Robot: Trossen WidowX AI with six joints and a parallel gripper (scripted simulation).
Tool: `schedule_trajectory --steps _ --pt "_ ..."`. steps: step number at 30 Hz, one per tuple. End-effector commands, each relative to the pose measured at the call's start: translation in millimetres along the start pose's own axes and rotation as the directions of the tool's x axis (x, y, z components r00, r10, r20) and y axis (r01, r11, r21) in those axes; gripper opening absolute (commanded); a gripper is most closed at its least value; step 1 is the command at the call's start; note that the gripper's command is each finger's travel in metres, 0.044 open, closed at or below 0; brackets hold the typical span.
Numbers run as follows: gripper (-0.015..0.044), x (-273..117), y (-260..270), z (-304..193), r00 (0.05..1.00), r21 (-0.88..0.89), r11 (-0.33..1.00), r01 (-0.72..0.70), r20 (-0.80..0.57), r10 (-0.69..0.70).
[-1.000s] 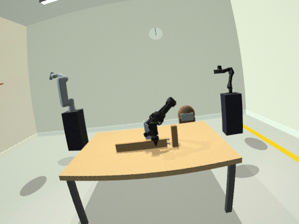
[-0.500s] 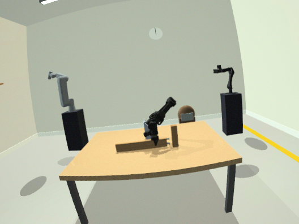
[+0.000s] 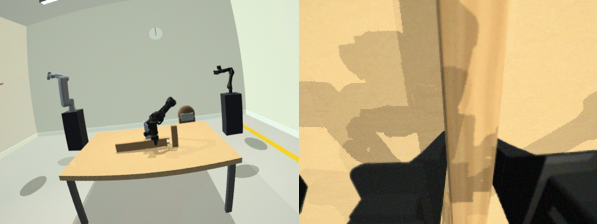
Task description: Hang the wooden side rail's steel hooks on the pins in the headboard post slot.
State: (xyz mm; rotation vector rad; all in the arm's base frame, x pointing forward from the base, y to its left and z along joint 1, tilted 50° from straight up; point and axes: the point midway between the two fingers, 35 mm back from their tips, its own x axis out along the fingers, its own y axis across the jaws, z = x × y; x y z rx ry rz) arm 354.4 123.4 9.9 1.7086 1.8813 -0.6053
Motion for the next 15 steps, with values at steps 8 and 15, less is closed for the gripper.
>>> schedule_trajectory --steps 8,15 --pt "0.0000 -6.1 2.8 0.2 1.000 -0.011 1.000 -0.013 0.003 0.013" --pt "0.0000 -7.2 2.8 0.2 1.000 -0.011 1.000 -0.013 0.003 0.013"
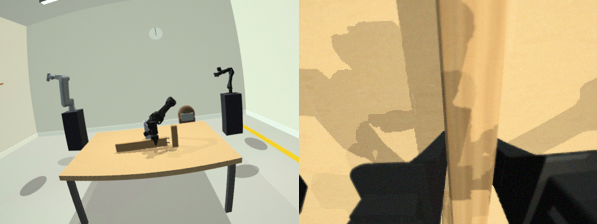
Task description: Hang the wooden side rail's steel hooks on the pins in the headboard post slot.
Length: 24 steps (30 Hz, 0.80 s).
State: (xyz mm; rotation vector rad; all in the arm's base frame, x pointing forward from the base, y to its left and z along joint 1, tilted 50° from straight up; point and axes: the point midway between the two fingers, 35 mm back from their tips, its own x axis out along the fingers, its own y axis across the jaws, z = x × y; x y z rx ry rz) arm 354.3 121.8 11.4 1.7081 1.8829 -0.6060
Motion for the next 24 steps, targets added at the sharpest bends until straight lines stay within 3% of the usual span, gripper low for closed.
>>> schedule_trajectory --steps 1,24 --pt "0.0000 -5.3 3.1 0.4 1.000 -0.011 1.000 -0.015 0.003 0.015" --pt "0.0000 -9.1 3.0 0.4 1.000 -0.011 1.000 -0.015 0.003 0.015"
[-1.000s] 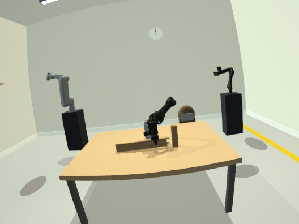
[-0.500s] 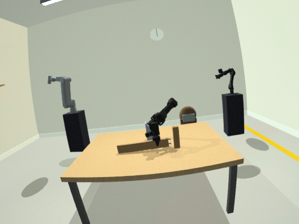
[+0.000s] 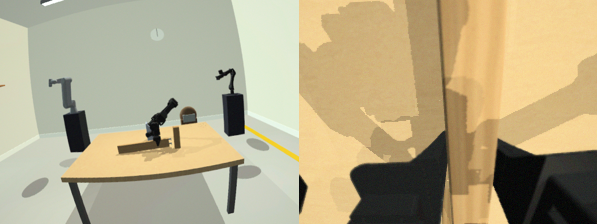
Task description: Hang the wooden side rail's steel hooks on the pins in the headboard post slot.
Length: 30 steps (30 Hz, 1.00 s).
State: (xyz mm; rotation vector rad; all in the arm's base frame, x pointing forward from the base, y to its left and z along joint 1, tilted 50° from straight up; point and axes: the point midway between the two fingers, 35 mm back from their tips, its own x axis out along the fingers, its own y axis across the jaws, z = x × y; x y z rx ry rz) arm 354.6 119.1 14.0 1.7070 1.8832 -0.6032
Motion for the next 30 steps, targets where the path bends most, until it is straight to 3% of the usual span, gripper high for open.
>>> schedule_trajectory --steps 1,30 --pt "0.0000 -5.5 3.0 0.6 1.000 -0.009 1.000 -0.015 0.004 0.015" --pt "0.0000 -10.3 2.9 0.7 1.000 -0.009 1.000 -0.015 0.004 0.015"
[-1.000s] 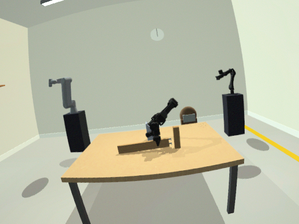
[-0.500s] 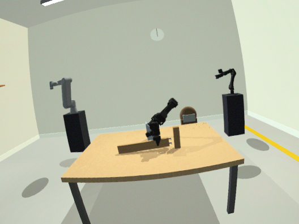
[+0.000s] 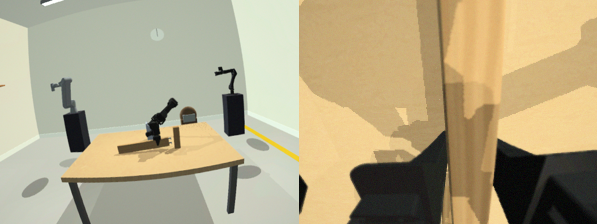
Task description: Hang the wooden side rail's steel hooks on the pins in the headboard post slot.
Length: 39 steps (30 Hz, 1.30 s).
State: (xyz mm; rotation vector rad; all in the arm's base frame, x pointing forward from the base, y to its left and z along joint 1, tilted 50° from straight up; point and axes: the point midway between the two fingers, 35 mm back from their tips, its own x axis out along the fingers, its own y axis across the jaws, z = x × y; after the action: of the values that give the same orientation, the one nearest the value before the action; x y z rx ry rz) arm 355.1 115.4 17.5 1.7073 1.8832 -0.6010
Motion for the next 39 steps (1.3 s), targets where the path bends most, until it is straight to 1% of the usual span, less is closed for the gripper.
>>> schedule_trajectory --steps 1,39 --pt "0.0000 -5.5 2.7 0.9 1.000 -0.008 1.000 -0.014 0.005 0.014" --pt "0.0000 -5.4 5.4 -1.8 1.000 -0.008 1.000 -0.014 0.005 0.014"
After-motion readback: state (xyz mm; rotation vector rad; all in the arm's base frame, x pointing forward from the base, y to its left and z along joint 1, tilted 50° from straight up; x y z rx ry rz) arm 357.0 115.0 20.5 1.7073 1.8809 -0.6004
